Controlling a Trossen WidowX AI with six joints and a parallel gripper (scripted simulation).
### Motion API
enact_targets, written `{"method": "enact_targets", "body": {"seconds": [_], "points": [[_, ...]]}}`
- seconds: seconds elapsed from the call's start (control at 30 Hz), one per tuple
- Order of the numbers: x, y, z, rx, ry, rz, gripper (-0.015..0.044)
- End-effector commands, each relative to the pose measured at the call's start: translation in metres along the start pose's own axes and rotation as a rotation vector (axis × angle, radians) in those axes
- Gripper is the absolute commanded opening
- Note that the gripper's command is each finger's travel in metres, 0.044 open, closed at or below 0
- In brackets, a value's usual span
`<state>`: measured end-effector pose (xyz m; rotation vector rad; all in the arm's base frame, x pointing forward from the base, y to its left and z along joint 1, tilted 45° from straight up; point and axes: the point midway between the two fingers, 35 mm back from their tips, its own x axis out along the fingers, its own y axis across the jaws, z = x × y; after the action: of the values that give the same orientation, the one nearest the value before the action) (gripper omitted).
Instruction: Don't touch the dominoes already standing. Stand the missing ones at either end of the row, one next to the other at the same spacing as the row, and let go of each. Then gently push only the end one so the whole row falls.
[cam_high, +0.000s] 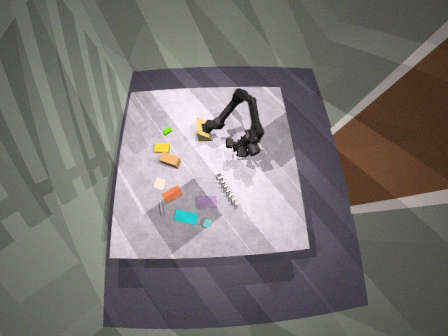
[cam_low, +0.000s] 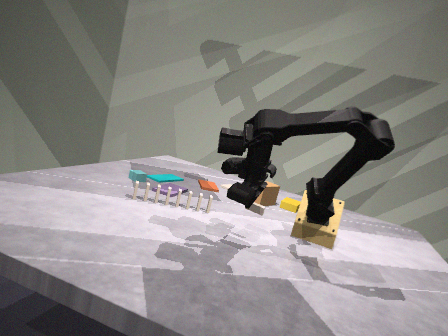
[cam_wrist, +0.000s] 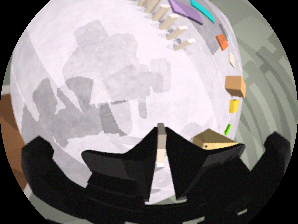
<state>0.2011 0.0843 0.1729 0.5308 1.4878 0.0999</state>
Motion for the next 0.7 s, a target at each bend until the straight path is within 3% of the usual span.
{"method": "enact_targets", "body": {"seconds": [0.0,0.67], "points": [[0.006,-0.004,-0.002,0.003,-0.039,-0.060,0.0020],[0.025,-0.013,0.004,0.025,-0.355,-0.291,0.0020]]}}
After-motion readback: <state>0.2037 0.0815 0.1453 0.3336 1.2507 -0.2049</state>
